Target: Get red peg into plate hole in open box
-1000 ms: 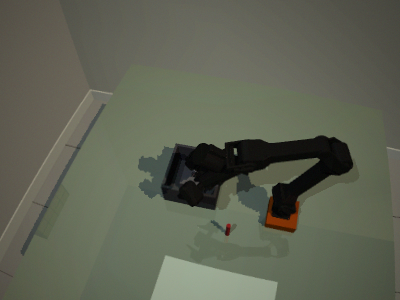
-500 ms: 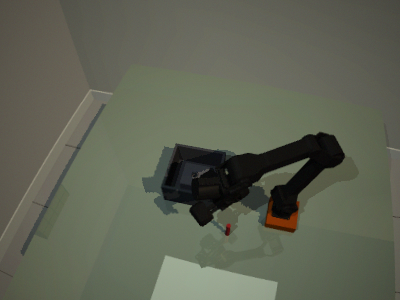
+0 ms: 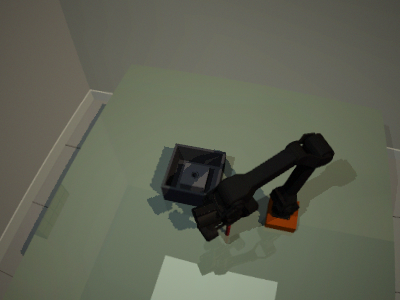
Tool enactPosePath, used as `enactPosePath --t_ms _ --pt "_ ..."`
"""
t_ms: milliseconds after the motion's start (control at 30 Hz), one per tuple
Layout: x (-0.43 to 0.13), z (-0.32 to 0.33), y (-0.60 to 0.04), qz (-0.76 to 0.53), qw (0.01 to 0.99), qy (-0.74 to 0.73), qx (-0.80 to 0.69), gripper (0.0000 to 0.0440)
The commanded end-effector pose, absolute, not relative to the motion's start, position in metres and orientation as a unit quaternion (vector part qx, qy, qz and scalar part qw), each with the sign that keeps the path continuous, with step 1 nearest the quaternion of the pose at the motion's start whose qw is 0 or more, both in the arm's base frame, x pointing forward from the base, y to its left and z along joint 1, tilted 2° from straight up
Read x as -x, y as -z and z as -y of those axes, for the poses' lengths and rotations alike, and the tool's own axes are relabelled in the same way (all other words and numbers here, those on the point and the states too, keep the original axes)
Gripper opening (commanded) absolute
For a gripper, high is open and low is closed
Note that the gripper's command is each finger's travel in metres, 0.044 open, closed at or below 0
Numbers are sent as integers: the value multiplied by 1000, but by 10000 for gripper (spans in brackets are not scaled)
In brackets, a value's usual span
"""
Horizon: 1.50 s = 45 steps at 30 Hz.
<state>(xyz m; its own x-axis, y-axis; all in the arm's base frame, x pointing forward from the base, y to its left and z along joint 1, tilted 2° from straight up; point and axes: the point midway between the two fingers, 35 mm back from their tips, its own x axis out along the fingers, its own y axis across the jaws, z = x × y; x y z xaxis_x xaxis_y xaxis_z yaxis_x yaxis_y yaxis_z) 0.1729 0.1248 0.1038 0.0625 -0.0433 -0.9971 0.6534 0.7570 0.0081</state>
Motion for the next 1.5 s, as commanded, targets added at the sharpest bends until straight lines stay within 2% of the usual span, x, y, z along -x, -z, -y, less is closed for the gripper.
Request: enactPosePath --t_ms 0,367,433,867,967,1133,1467 --pt "-170 -127 -90 -639 683 262 -236 440" --pt "-174 -131 -43 -628 695 265 -229 439" --pt "-175 -130 -37 -629 696 265 -225 422" --pt "-172 -124 -14 -642 678 293 -206 84" --pt "-172 -123 -13 -644 675 300 -199 19" --pt "-185 -118 -33 -624 695 298 -195 0" --pt "-210 -108 -85 -584 724 303 -209 0"
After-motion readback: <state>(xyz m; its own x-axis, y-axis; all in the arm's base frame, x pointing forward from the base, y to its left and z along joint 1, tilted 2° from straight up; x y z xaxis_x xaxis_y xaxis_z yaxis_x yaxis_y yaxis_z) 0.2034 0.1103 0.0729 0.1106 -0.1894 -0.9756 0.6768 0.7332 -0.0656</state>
